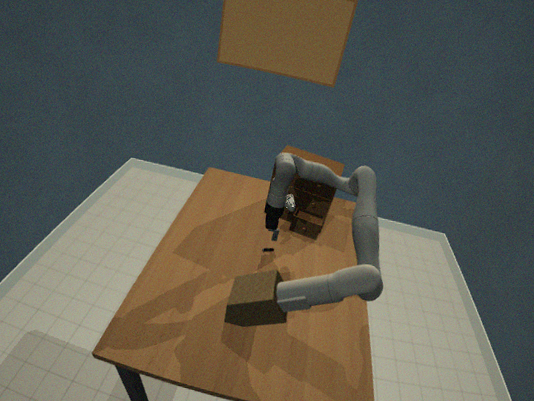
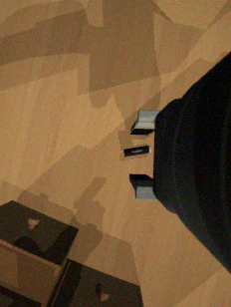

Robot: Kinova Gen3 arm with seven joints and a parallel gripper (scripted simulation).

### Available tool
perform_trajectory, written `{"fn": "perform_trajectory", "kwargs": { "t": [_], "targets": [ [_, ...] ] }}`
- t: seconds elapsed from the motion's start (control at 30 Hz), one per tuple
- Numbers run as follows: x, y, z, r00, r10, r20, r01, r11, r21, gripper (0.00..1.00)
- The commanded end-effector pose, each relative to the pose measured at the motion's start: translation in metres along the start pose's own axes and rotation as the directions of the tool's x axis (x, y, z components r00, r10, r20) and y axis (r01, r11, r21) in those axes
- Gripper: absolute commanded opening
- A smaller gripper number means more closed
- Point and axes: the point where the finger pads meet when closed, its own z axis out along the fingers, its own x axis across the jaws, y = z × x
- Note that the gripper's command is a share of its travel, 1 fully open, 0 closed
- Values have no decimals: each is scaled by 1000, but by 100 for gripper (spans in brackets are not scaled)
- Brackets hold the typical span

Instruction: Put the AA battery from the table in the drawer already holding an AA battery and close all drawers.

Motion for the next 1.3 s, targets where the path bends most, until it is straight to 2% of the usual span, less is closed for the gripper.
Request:
{"fn": "perform_trajectory", "kwargs": {
  "t": [0.0,0.5,1.27],
  "targets": [
    [2,2,2,1000,-11,-4,11,1000,1,100],
    [5,10,15,987,-160,-4,160,987,0,100],
    [6,11,17,982,-187,-4,187,982,0,100]
  ]
}}
